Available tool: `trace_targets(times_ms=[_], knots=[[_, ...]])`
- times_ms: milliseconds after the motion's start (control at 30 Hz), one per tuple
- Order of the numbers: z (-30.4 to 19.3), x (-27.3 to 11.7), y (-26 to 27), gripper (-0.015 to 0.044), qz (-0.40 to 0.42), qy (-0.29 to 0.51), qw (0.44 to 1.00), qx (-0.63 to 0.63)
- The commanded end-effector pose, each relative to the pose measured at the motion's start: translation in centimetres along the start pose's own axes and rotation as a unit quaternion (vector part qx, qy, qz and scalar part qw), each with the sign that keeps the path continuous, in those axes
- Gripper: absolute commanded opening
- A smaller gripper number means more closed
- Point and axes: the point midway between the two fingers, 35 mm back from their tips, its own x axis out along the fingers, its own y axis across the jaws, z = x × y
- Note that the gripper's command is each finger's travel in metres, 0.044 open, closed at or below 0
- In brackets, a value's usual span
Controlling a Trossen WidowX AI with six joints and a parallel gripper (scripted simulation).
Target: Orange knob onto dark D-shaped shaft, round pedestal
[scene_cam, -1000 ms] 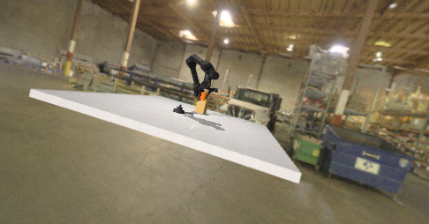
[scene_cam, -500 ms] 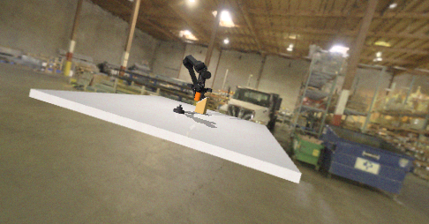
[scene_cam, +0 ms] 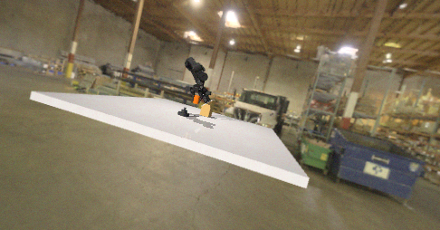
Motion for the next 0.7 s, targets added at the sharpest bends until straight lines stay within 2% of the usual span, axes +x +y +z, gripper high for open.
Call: trace_targets(times_ms=[0,667], knots=[[0.1,0.3,-1.2,0.0000,-0.002,-0.002,1.000,0.001],[-0.1,2.1,-6.8,0.0000,-0.015,0.003,1.000,0.004]])
